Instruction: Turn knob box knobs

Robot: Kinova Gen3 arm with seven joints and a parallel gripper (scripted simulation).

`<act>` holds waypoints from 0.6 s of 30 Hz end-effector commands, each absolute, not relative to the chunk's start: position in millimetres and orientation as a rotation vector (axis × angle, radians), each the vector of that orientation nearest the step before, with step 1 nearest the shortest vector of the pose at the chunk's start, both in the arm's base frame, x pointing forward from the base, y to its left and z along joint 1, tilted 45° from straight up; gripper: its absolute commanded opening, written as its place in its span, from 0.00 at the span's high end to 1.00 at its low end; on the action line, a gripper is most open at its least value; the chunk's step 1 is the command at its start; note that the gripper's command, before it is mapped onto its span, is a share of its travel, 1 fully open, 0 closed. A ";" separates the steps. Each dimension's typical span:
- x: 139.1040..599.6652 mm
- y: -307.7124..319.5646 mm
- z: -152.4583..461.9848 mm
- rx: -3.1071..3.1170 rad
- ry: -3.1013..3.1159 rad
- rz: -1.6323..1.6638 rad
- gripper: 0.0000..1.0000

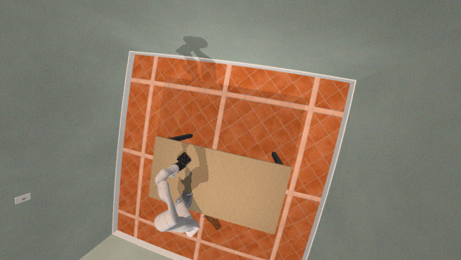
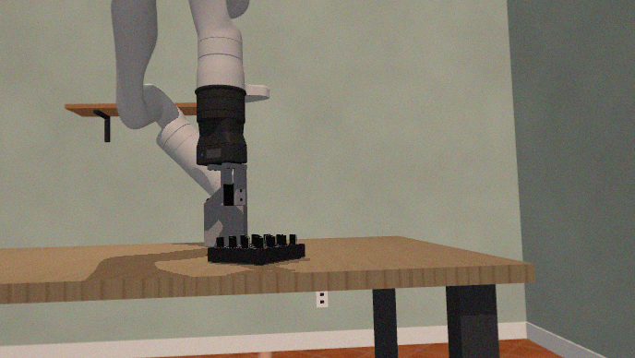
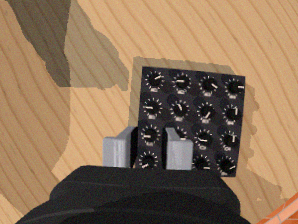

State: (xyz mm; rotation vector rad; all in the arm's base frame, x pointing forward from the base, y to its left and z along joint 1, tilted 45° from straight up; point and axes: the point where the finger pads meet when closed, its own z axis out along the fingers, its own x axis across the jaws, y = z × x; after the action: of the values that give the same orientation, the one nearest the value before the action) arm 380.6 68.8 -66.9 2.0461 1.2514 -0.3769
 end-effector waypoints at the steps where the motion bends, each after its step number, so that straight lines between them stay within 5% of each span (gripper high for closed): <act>1: 383.6 69.7 -65.4 2.043 1.259 -0.375 0.54; 18: 383.6 65.7 -68.8 2.042 1.258 -0.378 0.54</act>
State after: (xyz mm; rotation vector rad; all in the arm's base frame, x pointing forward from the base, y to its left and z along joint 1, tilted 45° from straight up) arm 380.6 67.6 -67.4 2.0472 1.2493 -0.3791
